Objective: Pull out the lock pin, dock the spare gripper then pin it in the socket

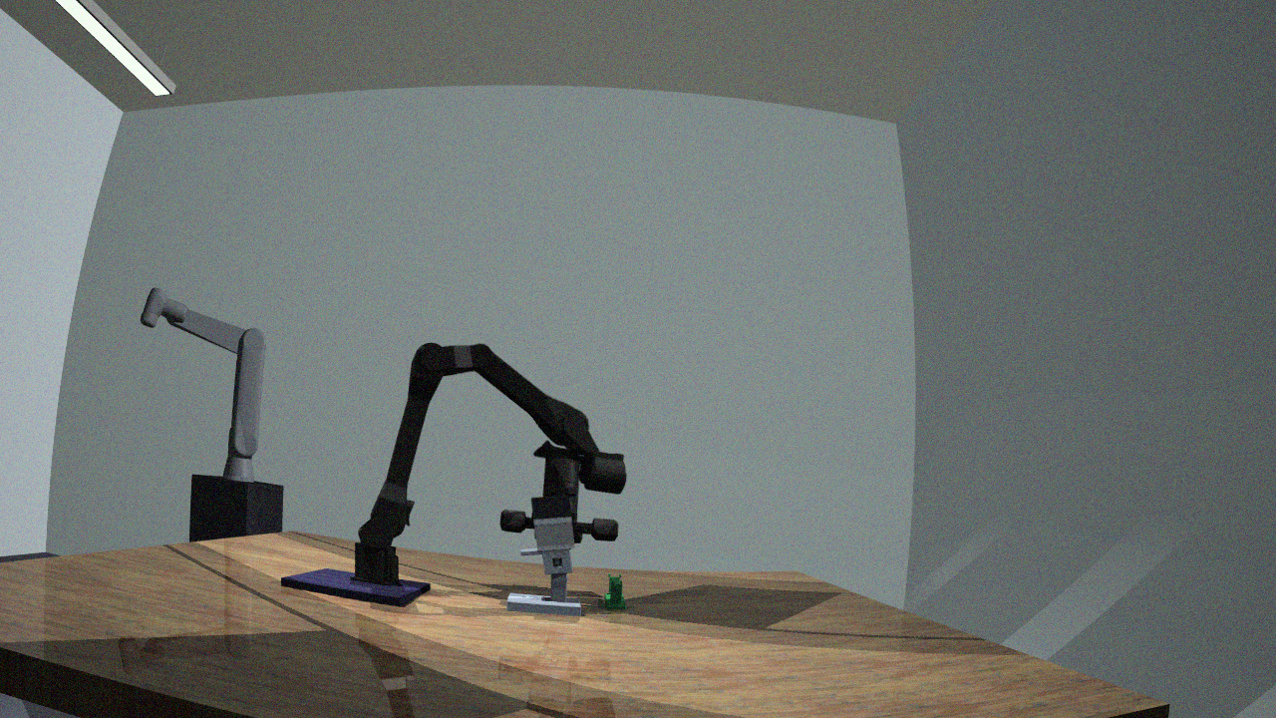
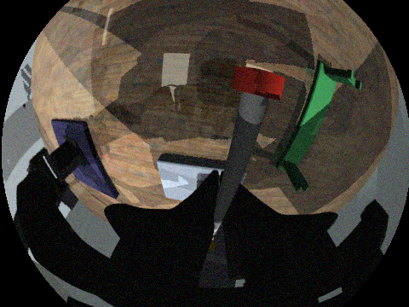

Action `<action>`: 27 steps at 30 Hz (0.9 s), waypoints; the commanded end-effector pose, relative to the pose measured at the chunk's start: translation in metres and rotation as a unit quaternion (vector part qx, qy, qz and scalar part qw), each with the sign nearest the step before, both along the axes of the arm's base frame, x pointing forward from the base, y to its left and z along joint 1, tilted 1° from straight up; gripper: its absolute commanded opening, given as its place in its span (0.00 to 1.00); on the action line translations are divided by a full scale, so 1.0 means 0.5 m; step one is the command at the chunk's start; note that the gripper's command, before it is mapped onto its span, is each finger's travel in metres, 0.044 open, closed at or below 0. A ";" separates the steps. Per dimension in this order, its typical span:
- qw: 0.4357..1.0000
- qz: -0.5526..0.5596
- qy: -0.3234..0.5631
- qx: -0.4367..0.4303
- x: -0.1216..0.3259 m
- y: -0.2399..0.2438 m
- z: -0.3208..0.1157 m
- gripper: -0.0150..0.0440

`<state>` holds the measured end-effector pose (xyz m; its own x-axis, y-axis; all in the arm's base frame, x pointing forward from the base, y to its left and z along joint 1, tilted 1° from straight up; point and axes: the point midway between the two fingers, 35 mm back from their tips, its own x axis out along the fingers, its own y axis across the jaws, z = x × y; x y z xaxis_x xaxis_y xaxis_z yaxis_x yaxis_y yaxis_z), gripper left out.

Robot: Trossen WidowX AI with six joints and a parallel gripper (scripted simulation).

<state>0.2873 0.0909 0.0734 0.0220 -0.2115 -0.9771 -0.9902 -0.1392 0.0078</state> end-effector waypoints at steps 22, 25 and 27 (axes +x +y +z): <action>1.000 0.002 0.002 0.000 0.006 -0.032 0.000 0.25; 1.000 0.002 0.002 0.000 0.006 -0.034 0.000 0.25; 1.000 0.002 0.002 0.000 0.006 -0.034 0.000 0.25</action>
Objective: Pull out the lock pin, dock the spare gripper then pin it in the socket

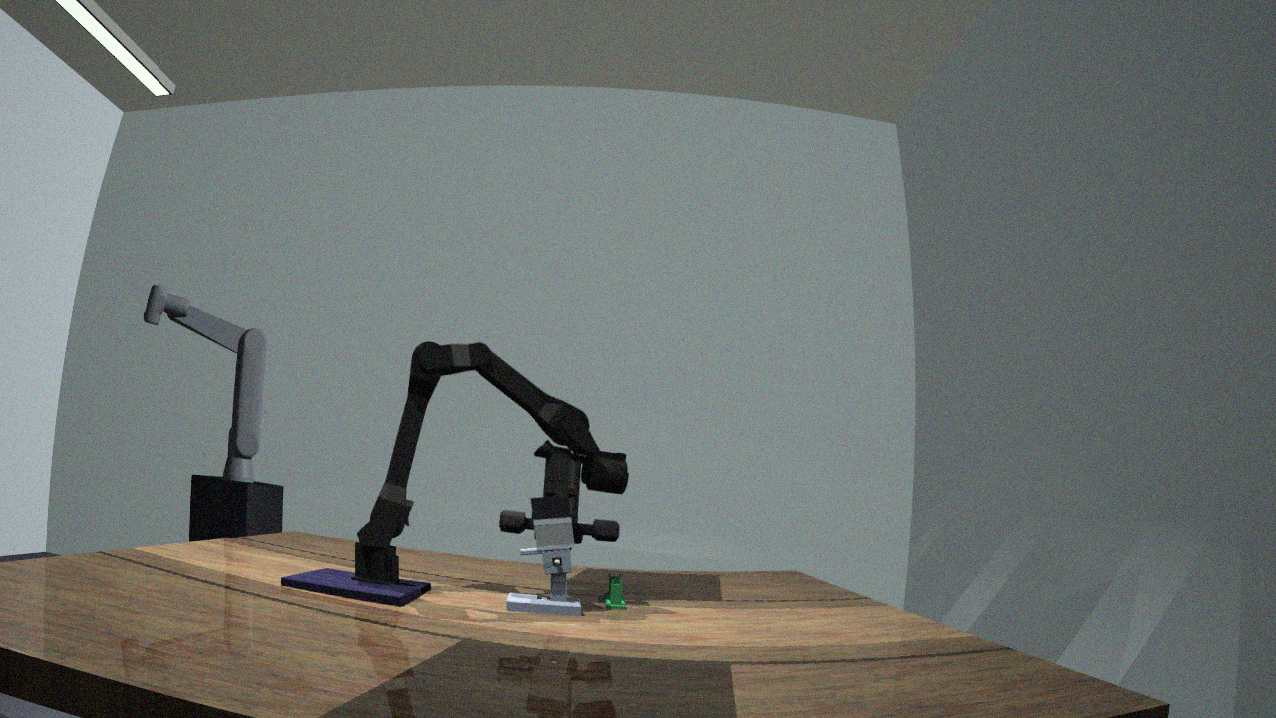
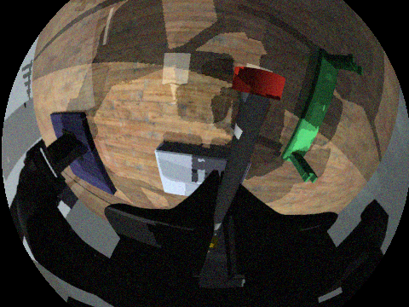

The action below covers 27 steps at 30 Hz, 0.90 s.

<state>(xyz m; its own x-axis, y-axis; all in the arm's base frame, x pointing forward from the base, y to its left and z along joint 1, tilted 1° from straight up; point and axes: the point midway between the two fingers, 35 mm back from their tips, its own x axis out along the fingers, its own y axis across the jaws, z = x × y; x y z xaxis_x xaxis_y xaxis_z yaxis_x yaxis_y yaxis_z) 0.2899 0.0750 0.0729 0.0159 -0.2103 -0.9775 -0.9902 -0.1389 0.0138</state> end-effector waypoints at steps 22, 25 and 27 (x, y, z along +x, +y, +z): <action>1.000 0.002 0.004 -0.001 -0.007 0.019 0.025 0.59; 1.000 0.003 0.006 -0.002 -0.009 0.027 0.035 0.59; 1.000 0.004 0.007 -0.003 -0.011 0.032 0.042 0.59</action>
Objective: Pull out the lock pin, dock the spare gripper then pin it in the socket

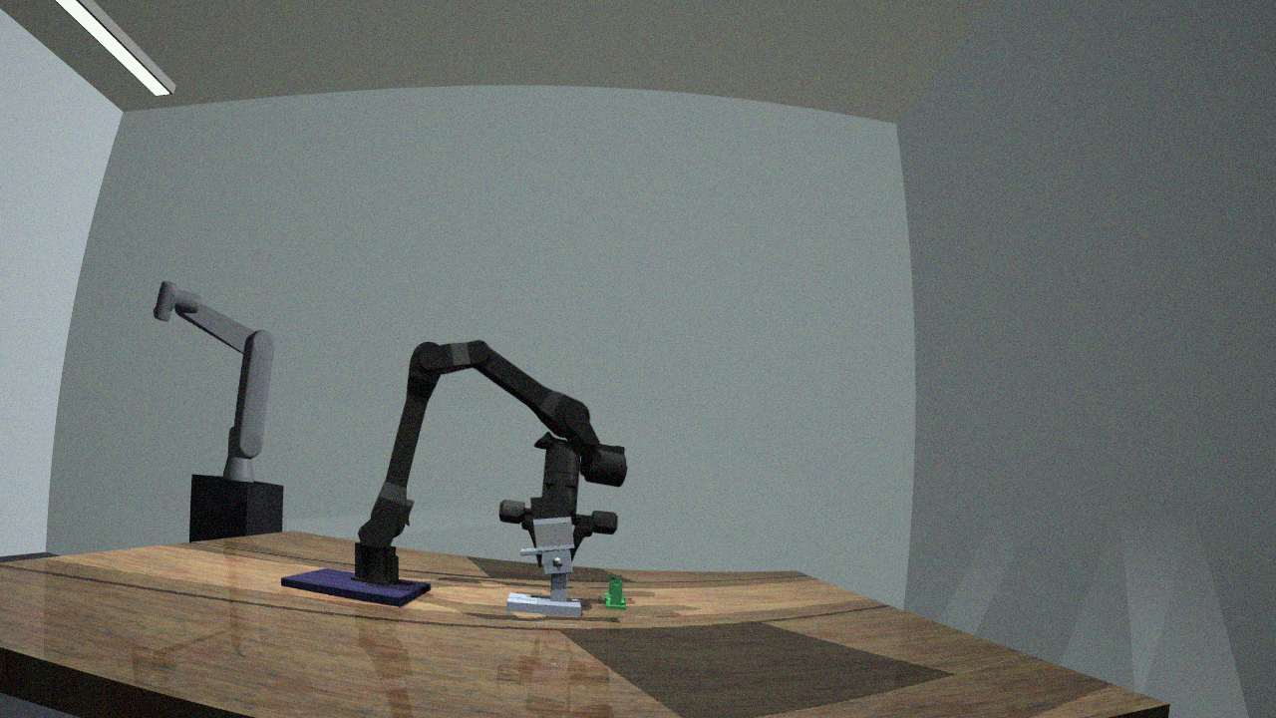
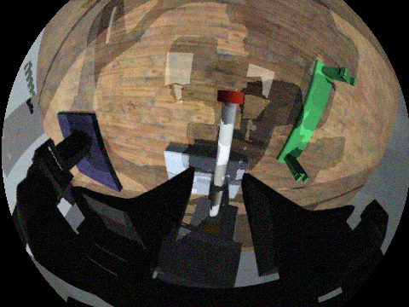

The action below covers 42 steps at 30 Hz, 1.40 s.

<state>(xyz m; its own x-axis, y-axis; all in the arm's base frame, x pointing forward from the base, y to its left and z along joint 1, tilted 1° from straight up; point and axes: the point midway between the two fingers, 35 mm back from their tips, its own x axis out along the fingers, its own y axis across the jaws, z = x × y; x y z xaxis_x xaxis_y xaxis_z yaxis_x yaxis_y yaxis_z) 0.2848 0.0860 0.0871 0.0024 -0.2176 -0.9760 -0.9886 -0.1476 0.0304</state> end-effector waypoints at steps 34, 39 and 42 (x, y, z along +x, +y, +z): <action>1.000 0.014 0.007 -0.010 -0.025 0.083 0.121 0.64; 1.000 0.014 0.007 -0.010 -0.025 0.083 0.121 0.86; 1.000 0.014 0.007 -0.010 -0.025 0.083 0.121 0.99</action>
